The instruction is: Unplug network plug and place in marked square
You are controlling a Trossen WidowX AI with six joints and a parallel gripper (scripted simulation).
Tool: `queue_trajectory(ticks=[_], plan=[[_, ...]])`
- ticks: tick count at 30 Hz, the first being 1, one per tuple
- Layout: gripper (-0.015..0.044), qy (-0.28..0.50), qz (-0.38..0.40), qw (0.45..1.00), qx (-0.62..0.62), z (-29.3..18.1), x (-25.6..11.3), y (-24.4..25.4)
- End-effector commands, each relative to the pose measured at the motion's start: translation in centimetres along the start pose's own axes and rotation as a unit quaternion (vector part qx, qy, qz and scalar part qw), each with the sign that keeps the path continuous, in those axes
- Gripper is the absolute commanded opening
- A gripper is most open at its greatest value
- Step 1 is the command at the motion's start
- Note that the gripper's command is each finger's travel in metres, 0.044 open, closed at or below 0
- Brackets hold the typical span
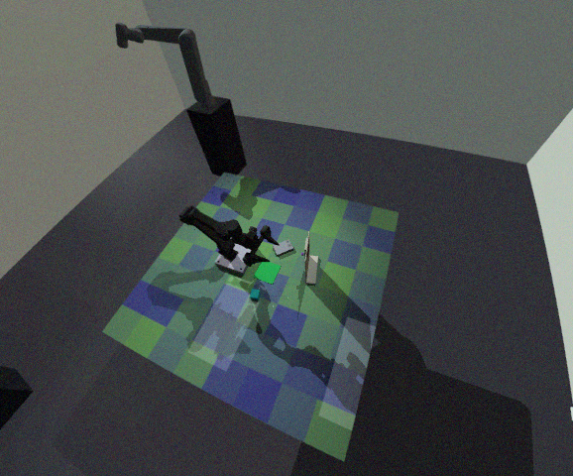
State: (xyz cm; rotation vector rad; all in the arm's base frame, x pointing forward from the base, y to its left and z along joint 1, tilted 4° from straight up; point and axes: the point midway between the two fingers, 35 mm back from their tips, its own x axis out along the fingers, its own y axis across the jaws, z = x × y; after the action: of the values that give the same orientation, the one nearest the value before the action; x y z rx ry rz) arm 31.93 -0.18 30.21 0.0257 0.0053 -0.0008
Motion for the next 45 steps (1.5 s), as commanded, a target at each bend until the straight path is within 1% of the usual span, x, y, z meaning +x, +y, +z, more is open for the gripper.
queue_trajectory(ticks=[1,9,10,17,25,33,43,45], plan=[[0.0374,0.0,0.001,1.0,0.003,-0.1,0.0,0.0],[0.0164,0.013,0.052,0.99,0.129,-3.6,1.4,1.1],[0.0156,0.016,0.059,0.987,0.146,-4.1,1.5,1.3],[0.0156,0.042,0.102,0.958,0.263,-7.5,1.7,2.3],[0.0156,0.085,0.144,0.905,0.392,-11.2,1.0,3.4],[0.0156,0.139,0.175,0.831,0.509,-14.5,-0.7,4.6],[0.0156,0.217,0.195,0.716,0.634,-17.7,-3.9,6.2],[0.0156,0.222,0.195,0.708,0.642,-17.9,-4.2,6.3]])
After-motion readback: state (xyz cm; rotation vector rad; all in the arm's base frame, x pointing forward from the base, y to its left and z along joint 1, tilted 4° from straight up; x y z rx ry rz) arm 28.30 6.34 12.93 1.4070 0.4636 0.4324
